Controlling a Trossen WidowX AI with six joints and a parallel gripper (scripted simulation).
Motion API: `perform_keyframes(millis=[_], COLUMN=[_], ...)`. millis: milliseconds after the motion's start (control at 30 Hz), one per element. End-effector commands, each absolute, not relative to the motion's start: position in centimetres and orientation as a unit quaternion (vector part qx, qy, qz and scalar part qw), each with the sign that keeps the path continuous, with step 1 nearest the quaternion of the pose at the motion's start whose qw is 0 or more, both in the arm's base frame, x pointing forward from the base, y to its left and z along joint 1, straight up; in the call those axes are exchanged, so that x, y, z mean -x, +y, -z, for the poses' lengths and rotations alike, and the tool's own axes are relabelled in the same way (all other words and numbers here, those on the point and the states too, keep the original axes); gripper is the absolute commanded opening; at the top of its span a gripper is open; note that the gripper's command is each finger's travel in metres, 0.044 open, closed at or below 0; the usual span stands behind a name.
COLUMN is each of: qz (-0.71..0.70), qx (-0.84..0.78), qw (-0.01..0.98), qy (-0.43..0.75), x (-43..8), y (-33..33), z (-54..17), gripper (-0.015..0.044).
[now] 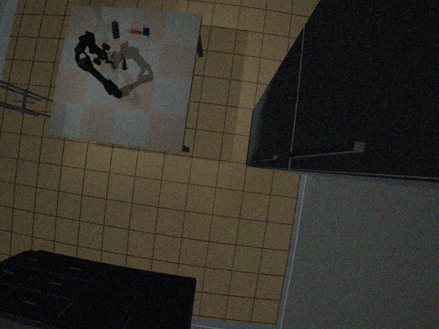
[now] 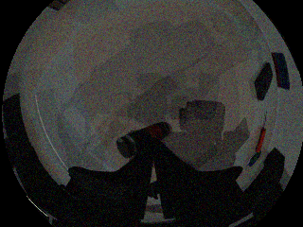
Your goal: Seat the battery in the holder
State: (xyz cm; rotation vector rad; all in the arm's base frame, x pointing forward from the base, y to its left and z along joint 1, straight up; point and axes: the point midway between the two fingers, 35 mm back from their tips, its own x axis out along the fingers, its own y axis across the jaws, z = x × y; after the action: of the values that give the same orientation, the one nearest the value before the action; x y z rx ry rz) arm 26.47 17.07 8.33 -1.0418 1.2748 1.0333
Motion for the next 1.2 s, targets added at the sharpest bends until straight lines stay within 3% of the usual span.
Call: perform_keyframes(millis=[0, 233, 600, 1000, 1167], qz=[-0.439, -0.44, -0.439, -0.44, -0.346], qx=[0.441, 0.443, 0.441, 0.443, 0.346], qw=[0.562, 0.562, 0.562, 0.562, 0.626], qy=[0.545, 0.543, 0.544, 0.543, 0.607], x=[-25.7, -25.9, -25.6, -25.6, -25.3], y=[17.1, 17.1, 17.0, 17.0, 17.2], z=[-8.1, -8.6, -16.0, -16.0, -14.6], gripper=[0.0, 0.0, 0.0, 0.0, 0.0131])
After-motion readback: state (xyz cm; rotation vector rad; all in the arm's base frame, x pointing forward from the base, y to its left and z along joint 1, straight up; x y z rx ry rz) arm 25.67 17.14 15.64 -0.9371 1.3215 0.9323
